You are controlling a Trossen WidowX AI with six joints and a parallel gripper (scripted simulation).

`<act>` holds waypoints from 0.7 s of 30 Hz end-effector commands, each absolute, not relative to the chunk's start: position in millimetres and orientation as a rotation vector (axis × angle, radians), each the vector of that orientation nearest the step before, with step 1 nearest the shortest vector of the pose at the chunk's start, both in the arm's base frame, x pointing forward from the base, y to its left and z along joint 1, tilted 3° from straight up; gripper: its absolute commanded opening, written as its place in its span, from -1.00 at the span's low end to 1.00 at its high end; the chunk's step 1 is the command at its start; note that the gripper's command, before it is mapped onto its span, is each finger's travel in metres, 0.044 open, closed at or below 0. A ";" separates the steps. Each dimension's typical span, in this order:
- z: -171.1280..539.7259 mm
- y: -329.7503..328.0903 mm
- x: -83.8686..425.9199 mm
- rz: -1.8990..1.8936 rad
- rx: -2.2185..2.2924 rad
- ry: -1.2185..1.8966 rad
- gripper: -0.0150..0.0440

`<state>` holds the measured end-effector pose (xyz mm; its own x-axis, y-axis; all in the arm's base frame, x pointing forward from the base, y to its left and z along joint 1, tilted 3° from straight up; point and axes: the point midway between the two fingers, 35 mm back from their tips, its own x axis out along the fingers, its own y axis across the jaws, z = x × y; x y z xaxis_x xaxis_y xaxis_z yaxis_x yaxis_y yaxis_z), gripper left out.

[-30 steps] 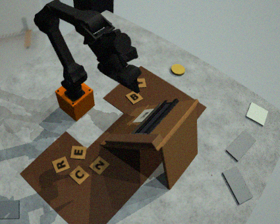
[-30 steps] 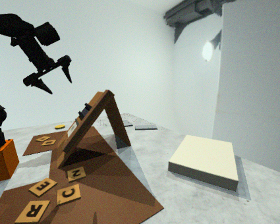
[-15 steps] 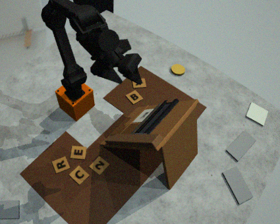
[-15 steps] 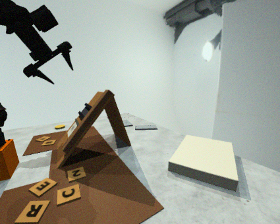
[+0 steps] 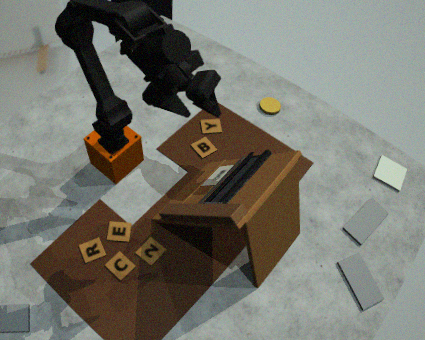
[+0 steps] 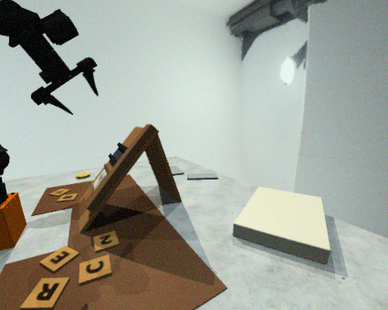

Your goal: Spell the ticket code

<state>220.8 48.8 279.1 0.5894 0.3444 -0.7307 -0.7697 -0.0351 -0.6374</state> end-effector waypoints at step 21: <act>224.1 -19.6 280.1 0.343 -0.348 0.936 0.66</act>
<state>254.1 19.7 257.6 0.5897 0.2317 -0.7737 -0.7598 0.4839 -0.4342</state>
